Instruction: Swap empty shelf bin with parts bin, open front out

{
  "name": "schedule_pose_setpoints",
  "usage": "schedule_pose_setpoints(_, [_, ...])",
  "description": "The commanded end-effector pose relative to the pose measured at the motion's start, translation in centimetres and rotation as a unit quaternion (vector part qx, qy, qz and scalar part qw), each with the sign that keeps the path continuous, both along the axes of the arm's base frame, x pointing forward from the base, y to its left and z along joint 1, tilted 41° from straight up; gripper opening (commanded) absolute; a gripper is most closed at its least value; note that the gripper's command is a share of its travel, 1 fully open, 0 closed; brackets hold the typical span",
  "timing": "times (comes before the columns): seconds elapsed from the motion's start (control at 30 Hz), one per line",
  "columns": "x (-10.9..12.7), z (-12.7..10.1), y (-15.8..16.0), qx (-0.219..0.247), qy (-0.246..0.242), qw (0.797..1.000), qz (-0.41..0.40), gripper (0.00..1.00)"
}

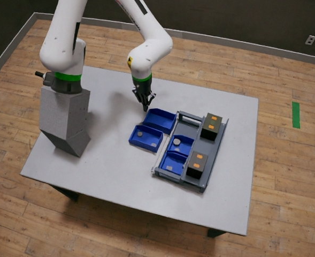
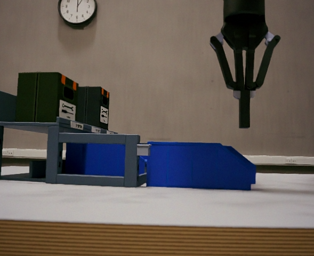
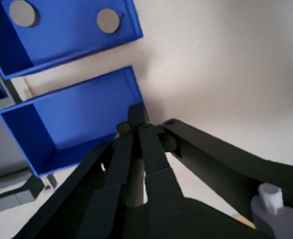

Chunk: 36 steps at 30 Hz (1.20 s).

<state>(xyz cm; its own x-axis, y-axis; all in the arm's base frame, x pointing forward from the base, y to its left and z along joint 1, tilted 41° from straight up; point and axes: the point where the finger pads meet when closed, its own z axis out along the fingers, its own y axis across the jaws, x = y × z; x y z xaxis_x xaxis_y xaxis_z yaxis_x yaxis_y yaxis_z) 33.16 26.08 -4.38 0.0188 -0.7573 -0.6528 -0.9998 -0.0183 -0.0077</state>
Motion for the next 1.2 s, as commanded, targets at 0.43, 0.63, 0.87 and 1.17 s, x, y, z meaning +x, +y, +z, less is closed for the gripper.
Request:
schedule_pose_setpoints(0.43, [0.9, 0.1, -0.5, 0.001, -0.048, 0.997, 0.055, 0.1])
schedule_pose_setpoints(0.63, [3.6, 0.5, -2.3, -0.001, -0.173, 0.965, 0.2, 0.1])
schedule_pose_setpoints(0.87, [6.2, 0.7, -4.4, -0.01, -0.278, 0.904, 0.324, 0.1])
schedule_pose_setpoints(1.17, [8.4, 0.8, -6.6, -0.015, -0.395, 0.791, 0.466, 0.1])
